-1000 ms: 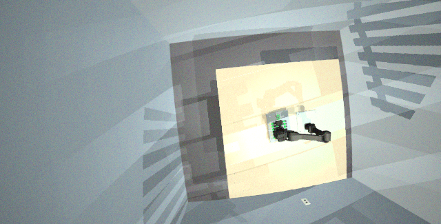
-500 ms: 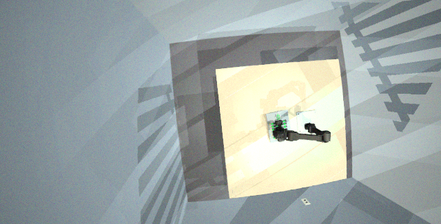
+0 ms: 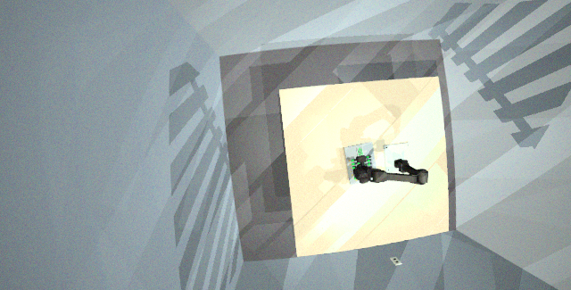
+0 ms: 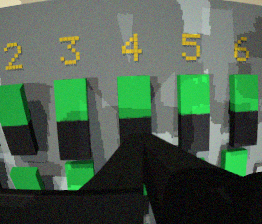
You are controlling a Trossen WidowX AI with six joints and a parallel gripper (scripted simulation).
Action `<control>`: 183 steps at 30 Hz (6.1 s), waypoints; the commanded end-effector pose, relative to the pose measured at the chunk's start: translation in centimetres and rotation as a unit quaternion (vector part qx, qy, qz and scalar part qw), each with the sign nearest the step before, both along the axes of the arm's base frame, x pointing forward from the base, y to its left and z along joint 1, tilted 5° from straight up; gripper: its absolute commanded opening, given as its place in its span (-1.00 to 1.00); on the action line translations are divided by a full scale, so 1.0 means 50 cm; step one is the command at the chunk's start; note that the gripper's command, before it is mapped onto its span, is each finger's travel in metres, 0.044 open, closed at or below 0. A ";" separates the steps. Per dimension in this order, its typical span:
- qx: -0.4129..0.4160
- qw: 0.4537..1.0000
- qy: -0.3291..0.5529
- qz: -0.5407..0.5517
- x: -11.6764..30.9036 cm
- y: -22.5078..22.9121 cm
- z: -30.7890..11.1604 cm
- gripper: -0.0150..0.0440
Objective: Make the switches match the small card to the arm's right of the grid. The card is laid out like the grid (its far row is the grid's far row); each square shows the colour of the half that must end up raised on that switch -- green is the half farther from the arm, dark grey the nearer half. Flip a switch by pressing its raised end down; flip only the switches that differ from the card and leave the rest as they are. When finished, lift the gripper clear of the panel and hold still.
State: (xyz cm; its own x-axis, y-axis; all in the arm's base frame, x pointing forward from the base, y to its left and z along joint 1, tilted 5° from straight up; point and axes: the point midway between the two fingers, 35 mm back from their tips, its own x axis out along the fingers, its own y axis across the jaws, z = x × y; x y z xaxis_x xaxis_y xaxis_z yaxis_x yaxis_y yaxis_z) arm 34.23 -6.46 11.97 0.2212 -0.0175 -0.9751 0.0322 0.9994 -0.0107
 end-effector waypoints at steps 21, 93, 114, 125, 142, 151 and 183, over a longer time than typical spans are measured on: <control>0.002 1.000 0.000 0.002 0.002 0.002 -0.008 -0.49; 0.003 1.000 0.027 0.002 -0.038 0.003 -0.008 -0.49; 0.003 1.000 0.027 0.002 -0.038 0.003 -0.009 -0.49; 0.003 1.000 0.027 0.002 -0.037 0.003 -0.012 -0.49; 0.003 1.000 0.027 0.002 -0.036 0.003 -0.016 -0.49; 0.003 1.000 0.027 0.002 -0.036 0.003 -0.019 -0.49; 0.000 1.000 0.012 0.002 -0.099 -0.102 0.086 -0.49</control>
